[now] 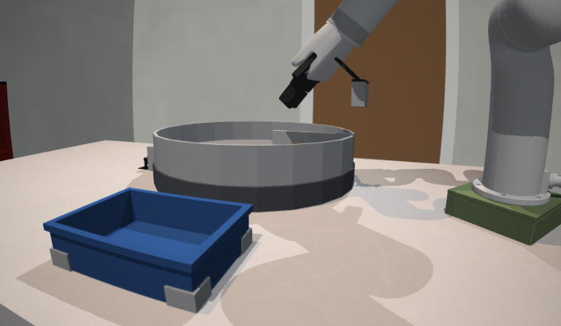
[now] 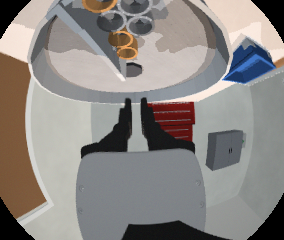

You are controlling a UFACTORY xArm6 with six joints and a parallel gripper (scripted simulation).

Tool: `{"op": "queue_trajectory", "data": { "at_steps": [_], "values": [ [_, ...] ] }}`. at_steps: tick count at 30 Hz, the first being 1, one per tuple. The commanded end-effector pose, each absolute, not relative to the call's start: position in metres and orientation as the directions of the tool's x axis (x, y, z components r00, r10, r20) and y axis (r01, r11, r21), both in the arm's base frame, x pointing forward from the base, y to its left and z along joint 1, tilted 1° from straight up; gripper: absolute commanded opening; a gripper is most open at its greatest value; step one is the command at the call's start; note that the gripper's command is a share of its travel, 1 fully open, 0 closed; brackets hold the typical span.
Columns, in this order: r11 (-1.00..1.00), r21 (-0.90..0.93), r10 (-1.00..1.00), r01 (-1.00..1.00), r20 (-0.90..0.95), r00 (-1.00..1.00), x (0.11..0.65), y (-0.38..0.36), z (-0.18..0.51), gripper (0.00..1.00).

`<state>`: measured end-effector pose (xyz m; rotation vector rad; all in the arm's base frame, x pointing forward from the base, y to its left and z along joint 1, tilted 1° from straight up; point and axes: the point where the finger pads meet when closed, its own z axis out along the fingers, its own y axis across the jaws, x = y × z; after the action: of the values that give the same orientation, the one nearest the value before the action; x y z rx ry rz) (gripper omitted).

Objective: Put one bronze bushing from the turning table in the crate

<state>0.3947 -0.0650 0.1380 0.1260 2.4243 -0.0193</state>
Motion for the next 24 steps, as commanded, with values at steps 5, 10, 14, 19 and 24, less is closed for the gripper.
{"op": "queue_trajectory", "data": {
  "at_steps": [5, 10, 14, 19, 24],
  "values": [
    [0.995, 0.020, 0.086, 0.097, -0.656, -0.750, 0.396, -0.065, 0.139, 0.13],
    [0.995, 0.021, 0.090, 0.100, -0.653, -0.752, 0.395, -0.065, 0.138, 0.13],
    [0.994, 0.022, 0.098, 0.109, -0.644, -0.759, 0.393, -0.066, 0.136, 0.13],
    [0.991, 0.024, 0.116, 0.129, -0.625, -0.772, 0.388, -0.068, 0.131, 0.13],
    [0.989, 0.024, 0.131, 0.147, -0.610, -0.782, 0.385, -0.069, 0.127, 0.13]
  ]
}}
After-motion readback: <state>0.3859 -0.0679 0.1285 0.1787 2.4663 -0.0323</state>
